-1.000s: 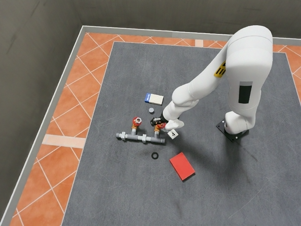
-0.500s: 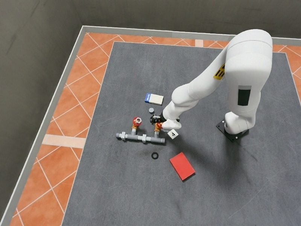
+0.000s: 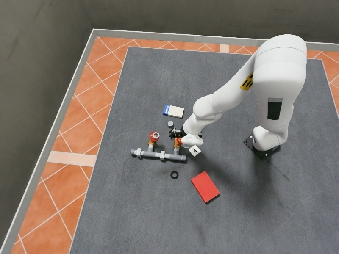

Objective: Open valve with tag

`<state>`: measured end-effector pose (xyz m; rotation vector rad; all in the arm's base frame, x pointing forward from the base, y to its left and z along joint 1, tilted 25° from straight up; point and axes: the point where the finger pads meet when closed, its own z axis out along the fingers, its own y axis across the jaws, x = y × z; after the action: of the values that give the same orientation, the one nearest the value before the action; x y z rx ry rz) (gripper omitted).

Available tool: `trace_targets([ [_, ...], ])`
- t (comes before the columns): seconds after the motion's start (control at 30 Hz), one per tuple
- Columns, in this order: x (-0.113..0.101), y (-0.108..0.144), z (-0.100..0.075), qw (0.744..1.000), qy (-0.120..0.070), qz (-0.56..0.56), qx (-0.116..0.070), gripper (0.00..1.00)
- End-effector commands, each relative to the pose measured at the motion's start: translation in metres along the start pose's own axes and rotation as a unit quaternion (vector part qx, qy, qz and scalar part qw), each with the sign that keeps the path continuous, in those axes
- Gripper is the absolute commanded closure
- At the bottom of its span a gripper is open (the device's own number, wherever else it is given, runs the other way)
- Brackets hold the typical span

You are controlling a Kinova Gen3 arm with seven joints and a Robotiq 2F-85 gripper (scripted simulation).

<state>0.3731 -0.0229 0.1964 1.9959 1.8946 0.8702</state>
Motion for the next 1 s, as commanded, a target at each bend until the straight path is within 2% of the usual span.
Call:
trace_targets([
  [0.0, -0.0002, 0.0003, -0.0001, 1.000, 0.000, 0.000, 0.000, 0.00],
  [0.17, -0.0002, 0.0003, -0.0001, 1.000, 0.000, 0.001, 0.000, 0.00],
  [0.2, -0.0002, 0.0003, -0.0001, 1.000, 0.000, 0.001, 0.000, 0.45],
  [0.97, -0.0002, 0.0003, -0.0001, 1.000, 0.000, 0.001, 0.000, 0.45],
])
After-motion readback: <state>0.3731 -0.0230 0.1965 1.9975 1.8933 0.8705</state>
